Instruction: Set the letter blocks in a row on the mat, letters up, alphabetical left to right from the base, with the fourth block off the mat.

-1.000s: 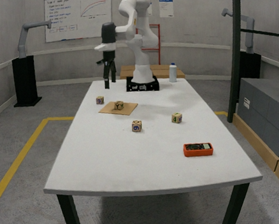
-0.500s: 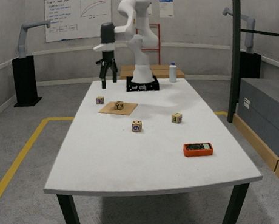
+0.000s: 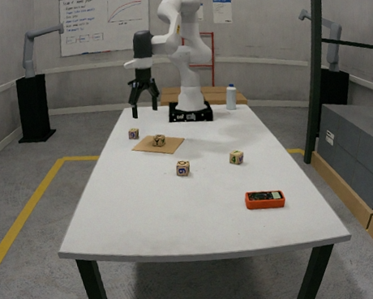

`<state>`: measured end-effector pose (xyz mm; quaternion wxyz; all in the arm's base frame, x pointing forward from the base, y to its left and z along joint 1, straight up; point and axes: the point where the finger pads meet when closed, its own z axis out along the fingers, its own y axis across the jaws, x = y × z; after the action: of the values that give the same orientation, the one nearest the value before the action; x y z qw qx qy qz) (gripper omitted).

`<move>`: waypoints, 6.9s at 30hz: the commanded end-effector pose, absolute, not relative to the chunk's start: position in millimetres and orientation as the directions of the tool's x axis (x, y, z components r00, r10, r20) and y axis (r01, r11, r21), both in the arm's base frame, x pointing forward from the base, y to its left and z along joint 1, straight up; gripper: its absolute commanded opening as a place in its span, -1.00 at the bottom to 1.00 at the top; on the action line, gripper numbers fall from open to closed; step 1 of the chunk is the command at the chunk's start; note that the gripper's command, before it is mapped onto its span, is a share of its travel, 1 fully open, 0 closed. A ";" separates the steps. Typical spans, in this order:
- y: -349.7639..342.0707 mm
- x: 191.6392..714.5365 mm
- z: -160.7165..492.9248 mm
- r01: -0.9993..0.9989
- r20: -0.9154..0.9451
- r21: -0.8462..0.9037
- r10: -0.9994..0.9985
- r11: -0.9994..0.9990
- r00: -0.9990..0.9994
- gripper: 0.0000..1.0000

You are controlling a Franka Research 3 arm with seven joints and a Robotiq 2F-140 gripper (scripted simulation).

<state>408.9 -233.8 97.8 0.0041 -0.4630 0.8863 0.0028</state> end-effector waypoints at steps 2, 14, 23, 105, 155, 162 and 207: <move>-236.1 408.9 99.1 -0.724 -0.004 -0.008 -0.724 0.689 -0.689 1.00; -240.5 405.2 98.2 -0.622 -0.005 -0.007 -0.622 0.783 -0.783 1.00; -245.0 401.2 97.3 -0.501 -0.006 -0.007 -0.501 0.866 -0.866 1.00; -278.0 368.8 90.0 0.562 -0.009 0.001 0.562 0.827 -0.827 1.00; -296.4 347.2 85.4 0.960 -0.007 0.005 0.960 0.280 -0.280 1.00; -298.9 344.0 84.7 0.983 -0.007 0.005 0.983 0.184 -0.184 1.00; -307.4 332.7 82.3 0.988 -0.005 0.006 0.988 -0.156 0.156 0.10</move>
<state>331.6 -306.5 80.8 0.0010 0.7535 0.6574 0.0004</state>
